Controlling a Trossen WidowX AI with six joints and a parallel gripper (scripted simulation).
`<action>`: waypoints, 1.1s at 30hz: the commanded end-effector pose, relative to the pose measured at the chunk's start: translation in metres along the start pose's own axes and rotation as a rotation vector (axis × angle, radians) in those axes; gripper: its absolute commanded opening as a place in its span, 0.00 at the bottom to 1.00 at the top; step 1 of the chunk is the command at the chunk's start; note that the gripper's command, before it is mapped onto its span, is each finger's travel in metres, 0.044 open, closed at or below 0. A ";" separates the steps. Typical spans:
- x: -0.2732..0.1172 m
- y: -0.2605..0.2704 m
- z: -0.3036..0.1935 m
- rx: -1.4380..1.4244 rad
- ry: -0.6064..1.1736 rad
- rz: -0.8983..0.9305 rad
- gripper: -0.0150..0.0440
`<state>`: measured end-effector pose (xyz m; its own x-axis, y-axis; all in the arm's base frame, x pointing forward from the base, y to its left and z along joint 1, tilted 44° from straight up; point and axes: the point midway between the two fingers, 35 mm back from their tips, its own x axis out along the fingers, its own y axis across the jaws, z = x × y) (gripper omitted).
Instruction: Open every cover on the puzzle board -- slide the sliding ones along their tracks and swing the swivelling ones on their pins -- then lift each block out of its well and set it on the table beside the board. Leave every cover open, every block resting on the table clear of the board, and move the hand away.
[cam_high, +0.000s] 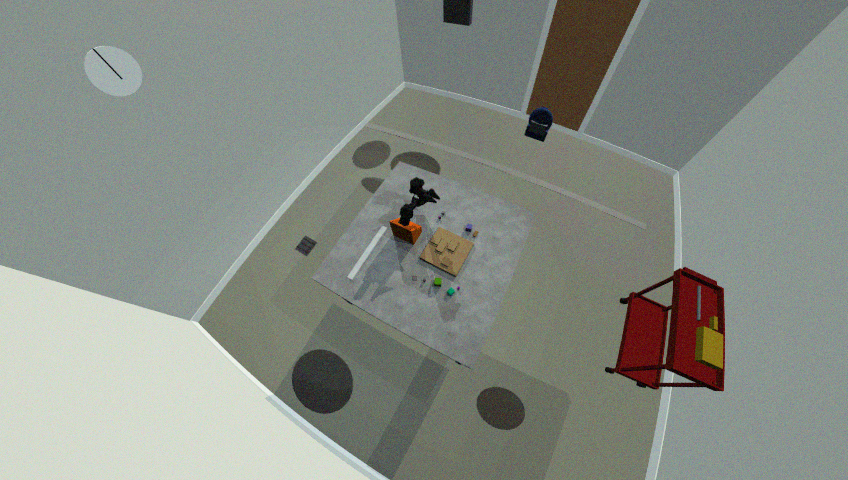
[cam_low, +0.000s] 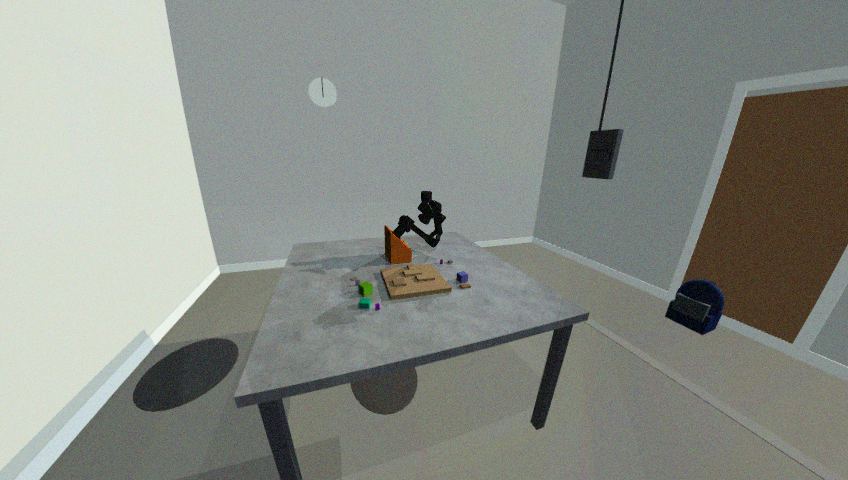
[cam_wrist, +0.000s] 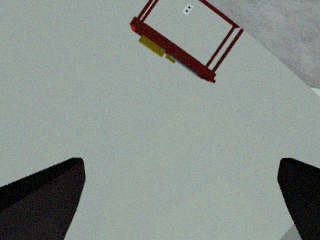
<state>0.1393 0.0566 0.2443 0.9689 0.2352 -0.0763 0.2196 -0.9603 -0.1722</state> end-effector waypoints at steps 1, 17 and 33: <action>0.000 0.000 0.000 -0.002 -0.001 -0.001 0.89; 0.002 0.024 -0.012 -0.231 -0.096 -0.080 0.25; 0.014 0.058 -0.021 -0.490 -0.199 -0.193 0.25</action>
<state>0.1644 0.0068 0.2550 0.8867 0.3855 -0.2551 0.4431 -0.8662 0.2312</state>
